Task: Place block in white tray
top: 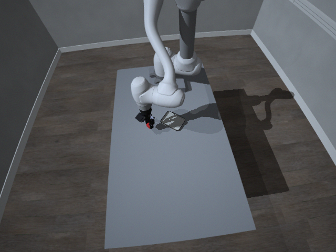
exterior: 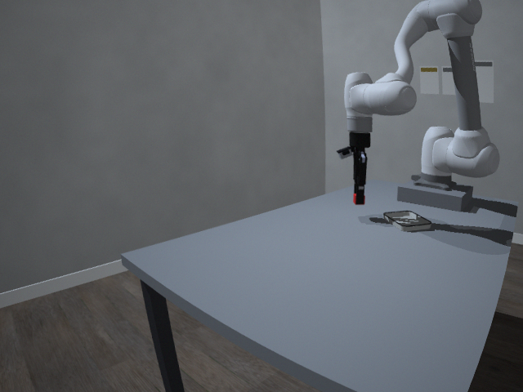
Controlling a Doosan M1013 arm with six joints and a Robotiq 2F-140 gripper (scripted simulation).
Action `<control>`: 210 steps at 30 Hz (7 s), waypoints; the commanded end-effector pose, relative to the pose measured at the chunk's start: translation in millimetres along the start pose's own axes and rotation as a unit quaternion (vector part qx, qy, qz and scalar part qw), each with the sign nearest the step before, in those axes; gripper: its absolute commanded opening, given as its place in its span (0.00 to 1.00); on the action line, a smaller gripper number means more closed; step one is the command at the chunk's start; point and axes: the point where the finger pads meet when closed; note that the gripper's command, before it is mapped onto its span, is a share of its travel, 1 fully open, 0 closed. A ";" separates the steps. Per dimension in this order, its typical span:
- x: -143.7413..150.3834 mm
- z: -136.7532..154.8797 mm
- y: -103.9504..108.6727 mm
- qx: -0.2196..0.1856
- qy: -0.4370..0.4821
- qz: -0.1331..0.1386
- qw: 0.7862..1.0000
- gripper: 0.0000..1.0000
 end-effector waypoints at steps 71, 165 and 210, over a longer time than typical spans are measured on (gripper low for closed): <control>-83.0 165.1 -28.4 0.001 0.000 0.002 1.000 0.10; -84.4 166.1 -52.3 0.001 0.000 0.001 1.000 0.42; -86.7 163.4 -33.1 0.002 0.000 0.000 1.000 0.42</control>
Point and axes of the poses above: the point where the finger pads meet when closed, its own y axis back along the fingers, its own x axis across the jaws, z = x × y, and after that the axes turned 4 degrees about y, right-handed
